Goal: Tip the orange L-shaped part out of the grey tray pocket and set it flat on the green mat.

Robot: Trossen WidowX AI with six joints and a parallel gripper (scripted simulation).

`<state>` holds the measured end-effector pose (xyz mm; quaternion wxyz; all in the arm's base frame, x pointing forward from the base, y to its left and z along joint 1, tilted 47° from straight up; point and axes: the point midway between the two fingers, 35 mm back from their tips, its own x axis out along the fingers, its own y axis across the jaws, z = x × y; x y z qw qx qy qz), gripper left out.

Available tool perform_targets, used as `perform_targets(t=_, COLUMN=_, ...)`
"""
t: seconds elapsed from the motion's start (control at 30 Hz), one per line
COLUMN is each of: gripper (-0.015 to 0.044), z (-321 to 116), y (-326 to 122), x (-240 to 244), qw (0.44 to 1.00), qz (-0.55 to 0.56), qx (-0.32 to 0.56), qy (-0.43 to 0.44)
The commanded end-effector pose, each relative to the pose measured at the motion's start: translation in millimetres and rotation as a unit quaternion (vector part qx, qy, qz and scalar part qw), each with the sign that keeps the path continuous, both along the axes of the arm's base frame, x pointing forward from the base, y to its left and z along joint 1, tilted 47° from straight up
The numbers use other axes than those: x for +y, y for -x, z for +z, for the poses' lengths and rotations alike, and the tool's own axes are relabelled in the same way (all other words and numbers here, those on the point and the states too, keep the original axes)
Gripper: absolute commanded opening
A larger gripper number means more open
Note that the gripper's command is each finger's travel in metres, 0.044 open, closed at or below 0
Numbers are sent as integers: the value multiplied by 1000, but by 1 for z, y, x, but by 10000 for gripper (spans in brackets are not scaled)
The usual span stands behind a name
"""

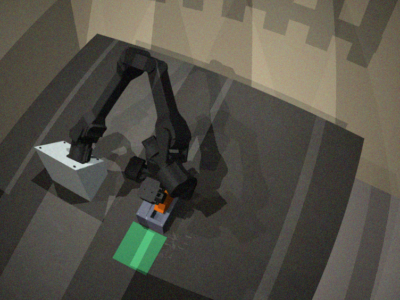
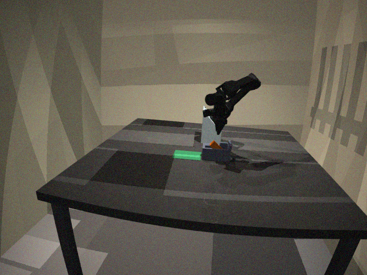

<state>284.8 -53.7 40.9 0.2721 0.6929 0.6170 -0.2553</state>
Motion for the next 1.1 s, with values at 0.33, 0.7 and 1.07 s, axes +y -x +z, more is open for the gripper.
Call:
perform_targets(t=0.33, gripper=280, z=-23, y=-5, x=18, qw=999, qz=-29, qx=28, qy=-2)
perform_targets(t=0.7, gripper=280, z=-34, y=-8, x=28, qw=999, qz=-30, qx=28, qy=-2)
perform_targets(t=1.07, gripper=280, z=-46, y=-10, x=41, qw=999, qz=-30, qx=27, qy=-2)
